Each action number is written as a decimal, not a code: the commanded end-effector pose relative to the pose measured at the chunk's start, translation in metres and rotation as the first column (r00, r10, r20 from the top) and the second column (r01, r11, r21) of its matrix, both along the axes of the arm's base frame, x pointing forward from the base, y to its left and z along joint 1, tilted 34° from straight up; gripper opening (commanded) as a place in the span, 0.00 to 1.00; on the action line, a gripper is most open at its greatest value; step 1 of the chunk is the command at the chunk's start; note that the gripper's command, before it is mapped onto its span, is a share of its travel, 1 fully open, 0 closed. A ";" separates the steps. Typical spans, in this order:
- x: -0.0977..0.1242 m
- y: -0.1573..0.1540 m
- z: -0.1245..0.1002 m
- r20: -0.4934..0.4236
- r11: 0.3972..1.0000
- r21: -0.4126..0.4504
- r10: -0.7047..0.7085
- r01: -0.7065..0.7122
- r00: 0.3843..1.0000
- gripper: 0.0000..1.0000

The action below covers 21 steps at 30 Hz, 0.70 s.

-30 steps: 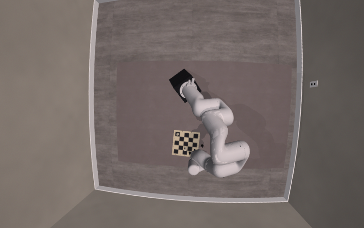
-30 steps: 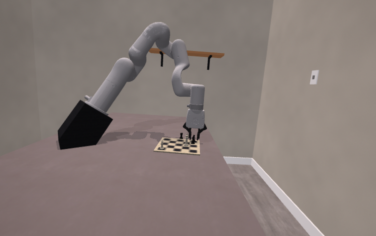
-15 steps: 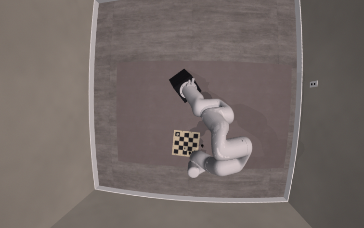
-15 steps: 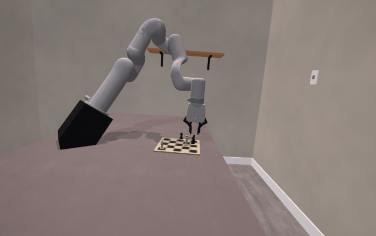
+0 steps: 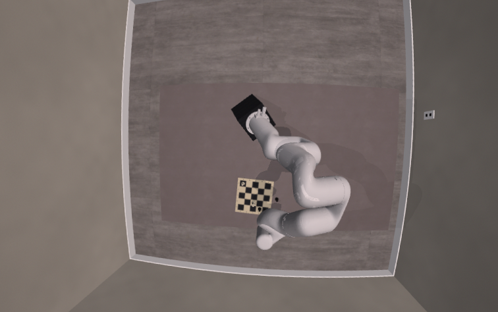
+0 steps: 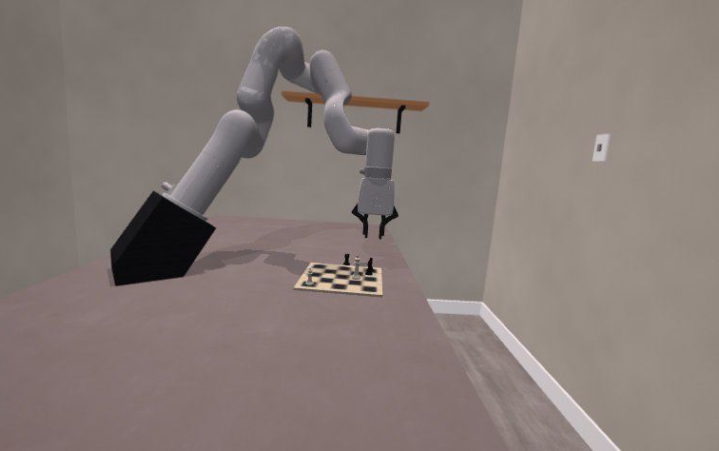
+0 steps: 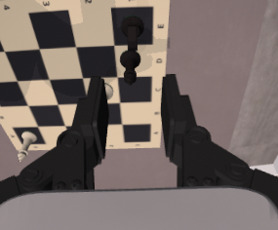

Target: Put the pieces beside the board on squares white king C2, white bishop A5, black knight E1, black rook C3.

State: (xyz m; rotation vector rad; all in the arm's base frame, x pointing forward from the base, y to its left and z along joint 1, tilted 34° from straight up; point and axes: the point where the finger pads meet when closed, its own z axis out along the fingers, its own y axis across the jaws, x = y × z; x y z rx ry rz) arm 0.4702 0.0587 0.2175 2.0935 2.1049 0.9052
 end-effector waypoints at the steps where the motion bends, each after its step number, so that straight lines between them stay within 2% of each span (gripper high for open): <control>1: -0.001 -0.001 0.003 0.002 1.000 0.000 0.000 0.000 1.000 0.37; 2: -0.001 -0.001 0.003 0.002 1.000 0.000 0.000 0.000 1.000 1.00; 21: -0.001 -0.001 0.003 0.002 1.000 0.000 0.000 0.000 1.000 1.00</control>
